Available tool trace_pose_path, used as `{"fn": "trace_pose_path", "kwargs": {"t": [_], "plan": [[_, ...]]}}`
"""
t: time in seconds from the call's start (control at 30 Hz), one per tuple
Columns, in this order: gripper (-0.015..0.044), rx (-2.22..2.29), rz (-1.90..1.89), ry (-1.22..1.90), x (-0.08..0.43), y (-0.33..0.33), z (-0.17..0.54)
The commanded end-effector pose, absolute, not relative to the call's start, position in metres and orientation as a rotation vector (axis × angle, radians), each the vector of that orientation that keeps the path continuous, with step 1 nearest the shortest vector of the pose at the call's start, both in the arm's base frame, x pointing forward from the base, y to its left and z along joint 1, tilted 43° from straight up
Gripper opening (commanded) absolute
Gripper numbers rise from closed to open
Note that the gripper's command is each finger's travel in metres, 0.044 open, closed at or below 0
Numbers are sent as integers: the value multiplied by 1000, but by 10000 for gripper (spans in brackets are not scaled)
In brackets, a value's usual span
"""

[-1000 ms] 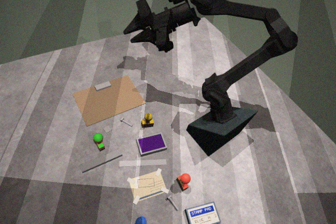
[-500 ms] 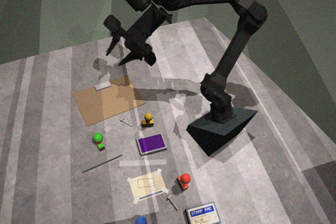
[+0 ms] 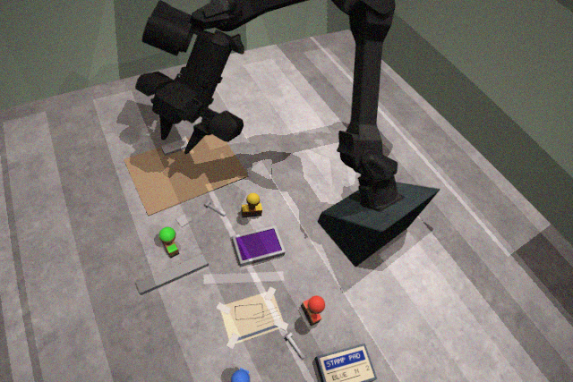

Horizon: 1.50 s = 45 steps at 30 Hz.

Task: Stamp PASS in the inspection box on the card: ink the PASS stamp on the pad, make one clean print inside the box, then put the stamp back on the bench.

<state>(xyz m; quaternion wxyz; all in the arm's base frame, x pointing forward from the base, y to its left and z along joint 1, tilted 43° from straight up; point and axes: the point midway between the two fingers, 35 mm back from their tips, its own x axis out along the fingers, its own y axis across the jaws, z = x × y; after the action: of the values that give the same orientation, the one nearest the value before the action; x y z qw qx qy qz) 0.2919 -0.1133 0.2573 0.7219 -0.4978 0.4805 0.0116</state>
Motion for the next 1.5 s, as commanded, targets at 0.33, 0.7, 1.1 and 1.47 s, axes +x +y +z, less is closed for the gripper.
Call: {"fn": "trace_pose_path", "kwargs": {"t": [0.33,0.7,1.1,1.47], "plan": [[228,-621,-417,1378,363,-75,170],[228,-572,-573,1389,378,-61,148],[228,-572,-573,1389,381,-63,147],[228,-571,-572,1389,384,-75,134]]}}
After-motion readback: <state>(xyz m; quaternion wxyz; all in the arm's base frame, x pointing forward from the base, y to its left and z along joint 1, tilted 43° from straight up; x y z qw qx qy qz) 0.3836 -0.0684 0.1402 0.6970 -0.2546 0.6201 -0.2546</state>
